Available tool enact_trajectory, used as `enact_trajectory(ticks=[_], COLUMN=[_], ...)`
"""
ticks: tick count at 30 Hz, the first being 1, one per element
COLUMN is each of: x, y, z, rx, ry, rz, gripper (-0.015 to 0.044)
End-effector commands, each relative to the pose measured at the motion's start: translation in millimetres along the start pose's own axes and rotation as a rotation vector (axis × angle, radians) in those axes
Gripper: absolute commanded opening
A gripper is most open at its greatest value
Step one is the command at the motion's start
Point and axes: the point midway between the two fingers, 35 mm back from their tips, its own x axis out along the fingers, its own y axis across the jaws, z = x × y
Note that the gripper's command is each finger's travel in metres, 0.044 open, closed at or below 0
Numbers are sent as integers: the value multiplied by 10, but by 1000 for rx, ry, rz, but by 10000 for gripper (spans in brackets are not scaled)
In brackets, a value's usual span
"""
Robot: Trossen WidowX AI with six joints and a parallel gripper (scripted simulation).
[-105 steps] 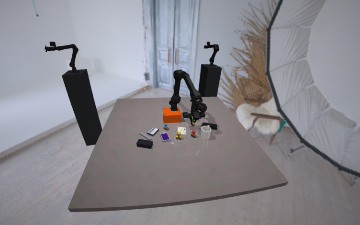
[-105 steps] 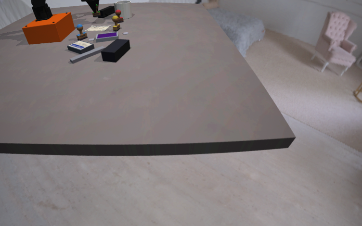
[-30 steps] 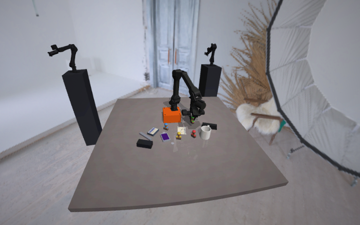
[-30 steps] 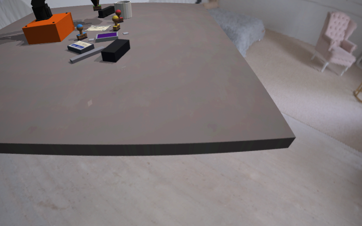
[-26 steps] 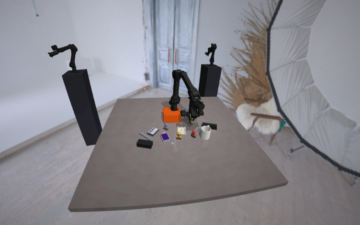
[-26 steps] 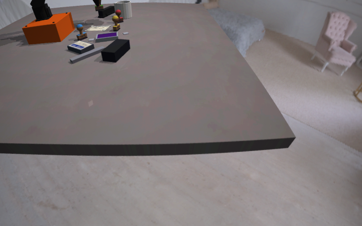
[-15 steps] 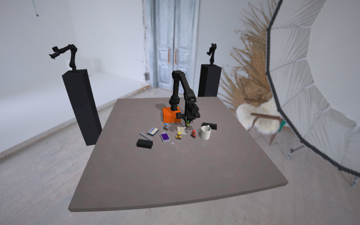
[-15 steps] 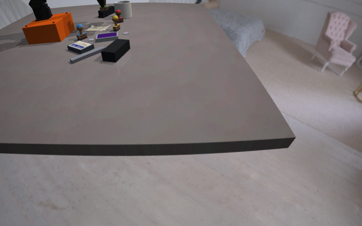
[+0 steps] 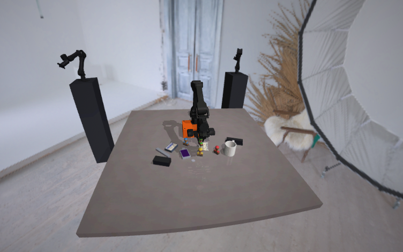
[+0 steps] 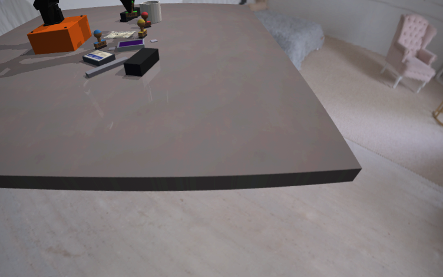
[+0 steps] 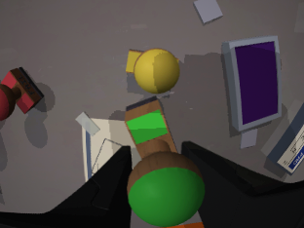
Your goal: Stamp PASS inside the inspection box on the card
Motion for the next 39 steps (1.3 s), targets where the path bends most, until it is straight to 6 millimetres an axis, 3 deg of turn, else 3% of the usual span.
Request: enact_trajectory(ticks=[1, 16, 39], x=[-18, -15, 95], y=[-265, -1128, -1143], z=[83, 155, 163], rx=[-4, -4, -2], ry=[-5, -2, -2], rz=[-7, -14, -14], gripper=[0, 0, 0])
